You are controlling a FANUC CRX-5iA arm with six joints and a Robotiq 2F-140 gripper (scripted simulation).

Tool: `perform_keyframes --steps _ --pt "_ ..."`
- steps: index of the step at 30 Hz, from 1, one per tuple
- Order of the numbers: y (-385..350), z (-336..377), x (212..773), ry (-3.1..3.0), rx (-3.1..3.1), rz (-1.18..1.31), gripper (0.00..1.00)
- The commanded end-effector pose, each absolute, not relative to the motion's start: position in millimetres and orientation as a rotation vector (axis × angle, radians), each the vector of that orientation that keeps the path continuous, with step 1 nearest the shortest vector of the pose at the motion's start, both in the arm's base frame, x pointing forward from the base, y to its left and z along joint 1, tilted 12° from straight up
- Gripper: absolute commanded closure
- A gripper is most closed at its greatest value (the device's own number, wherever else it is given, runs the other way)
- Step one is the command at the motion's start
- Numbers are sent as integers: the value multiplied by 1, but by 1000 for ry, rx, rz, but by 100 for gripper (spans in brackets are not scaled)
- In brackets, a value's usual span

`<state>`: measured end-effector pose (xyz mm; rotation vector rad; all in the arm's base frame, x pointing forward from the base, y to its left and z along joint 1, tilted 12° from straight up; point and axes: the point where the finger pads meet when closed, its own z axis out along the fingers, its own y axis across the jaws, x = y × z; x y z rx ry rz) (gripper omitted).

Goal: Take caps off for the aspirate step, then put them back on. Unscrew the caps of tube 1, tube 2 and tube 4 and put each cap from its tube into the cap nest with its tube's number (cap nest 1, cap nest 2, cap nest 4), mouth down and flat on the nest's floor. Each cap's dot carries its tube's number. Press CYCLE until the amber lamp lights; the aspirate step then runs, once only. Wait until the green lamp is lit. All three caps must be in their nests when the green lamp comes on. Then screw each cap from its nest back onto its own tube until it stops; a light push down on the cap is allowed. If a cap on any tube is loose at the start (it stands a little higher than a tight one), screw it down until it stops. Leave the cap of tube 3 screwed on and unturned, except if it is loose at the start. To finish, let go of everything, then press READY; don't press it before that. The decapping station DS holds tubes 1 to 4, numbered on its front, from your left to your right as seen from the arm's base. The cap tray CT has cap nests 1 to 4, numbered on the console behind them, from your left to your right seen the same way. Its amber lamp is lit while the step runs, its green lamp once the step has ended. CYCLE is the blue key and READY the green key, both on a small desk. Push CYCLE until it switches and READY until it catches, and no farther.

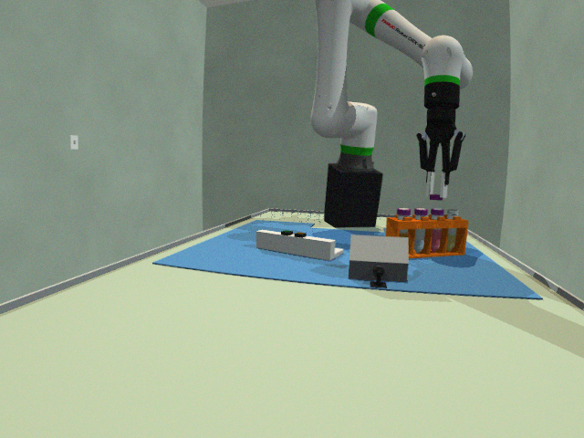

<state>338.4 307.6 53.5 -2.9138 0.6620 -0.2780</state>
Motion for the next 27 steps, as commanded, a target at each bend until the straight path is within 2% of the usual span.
perform_keyframes --steps 1,27 --pt "289 54 349 318 -2983 -242 100" --pt "163 51 414 189 -3000 -251 100"
